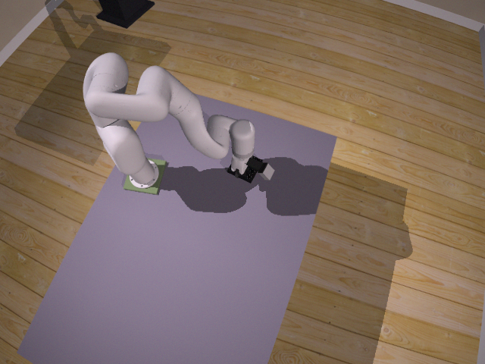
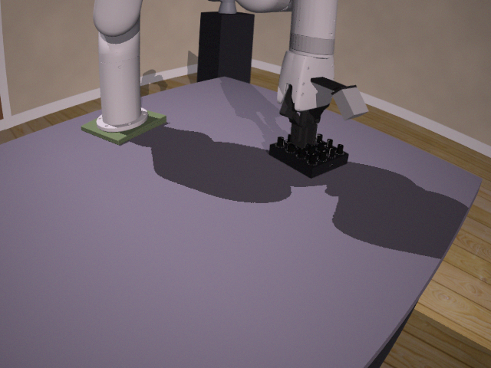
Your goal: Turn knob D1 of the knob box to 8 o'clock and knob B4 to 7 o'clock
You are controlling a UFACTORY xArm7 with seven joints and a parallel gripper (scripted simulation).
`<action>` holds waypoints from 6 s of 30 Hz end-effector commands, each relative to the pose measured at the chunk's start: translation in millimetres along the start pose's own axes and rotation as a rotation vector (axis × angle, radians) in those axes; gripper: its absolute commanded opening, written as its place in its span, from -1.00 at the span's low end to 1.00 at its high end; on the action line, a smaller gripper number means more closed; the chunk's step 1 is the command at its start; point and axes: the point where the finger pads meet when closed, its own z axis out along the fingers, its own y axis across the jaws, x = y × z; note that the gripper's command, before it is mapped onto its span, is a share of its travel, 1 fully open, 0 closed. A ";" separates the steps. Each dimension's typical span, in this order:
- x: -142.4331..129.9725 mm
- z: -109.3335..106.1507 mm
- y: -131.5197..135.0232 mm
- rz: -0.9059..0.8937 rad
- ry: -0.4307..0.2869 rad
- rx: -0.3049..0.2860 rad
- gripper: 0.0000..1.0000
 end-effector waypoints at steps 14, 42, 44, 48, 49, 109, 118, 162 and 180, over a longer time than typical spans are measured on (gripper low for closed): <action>1.4 -19.7 -0.8 0.000 0.004 0.002 -0.61; 1.7 -25.5 0.2 0.519 0.004 0.003 -0.61; 1.7 -26.2 0.2 0.583 0.003 0.003 -0.61; 1.7 -27.5 0.4 0.700 0.003 0.004 -0.61; 1.7 -27.8 0.4 0.723 0.003 0.004 -0.61; 0.9 -39.6 0.5 1.788 0.001 0.005 -0.61; 0.9 -39.6 0.5 1.788 0.001 0.005 -0.61; 0.9 -11.5 -0.2 1.789 0.001 0.005 -0.61; 0.9 2.9 -0.6 1.789 0.001 0.005 -0.61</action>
